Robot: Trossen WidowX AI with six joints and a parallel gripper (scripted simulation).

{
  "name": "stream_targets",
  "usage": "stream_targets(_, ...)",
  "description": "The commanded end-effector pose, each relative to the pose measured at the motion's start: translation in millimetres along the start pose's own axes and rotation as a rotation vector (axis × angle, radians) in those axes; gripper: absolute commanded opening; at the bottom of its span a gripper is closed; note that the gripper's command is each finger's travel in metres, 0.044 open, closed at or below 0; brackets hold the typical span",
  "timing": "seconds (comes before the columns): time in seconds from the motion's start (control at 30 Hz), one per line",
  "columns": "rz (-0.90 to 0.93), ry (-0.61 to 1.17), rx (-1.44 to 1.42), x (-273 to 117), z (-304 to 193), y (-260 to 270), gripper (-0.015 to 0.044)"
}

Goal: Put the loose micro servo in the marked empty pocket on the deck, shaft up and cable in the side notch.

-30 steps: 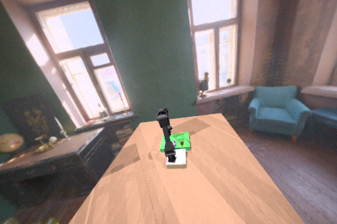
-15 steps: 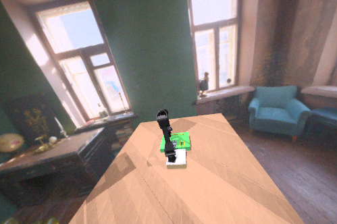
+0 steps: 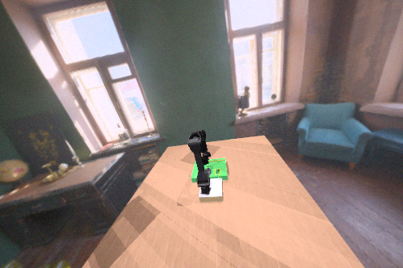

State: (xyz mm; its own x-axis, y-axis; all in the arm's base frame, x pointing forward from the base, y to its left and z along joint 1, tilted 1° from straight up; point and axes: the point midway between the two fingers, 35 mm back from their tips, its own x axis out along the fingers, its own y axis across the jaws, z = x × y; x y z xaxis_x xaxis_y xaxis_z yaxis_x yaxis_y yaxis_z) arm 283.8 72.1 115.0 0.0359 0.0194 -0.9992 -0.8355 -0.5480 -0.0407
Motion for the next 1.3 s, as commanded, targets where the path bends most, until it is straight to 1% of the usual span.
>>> stream_targets(0.0,-0.007,0.0,-0.003,-1,-15,6,0.0)
stream_targets(0.47,-0.004,0.006,-0.003,-1,-80,29,0.0)
stream_targets(0.63,-0.004,0.007,0.014,-1,-87,32,0.0)
stream_targets(0.77,-0.005,0.007,0.115,-1,-87,32,0.0)
stream_targets(1.27,-0.006,0.006,0.63,-2,-87,32,0.0)
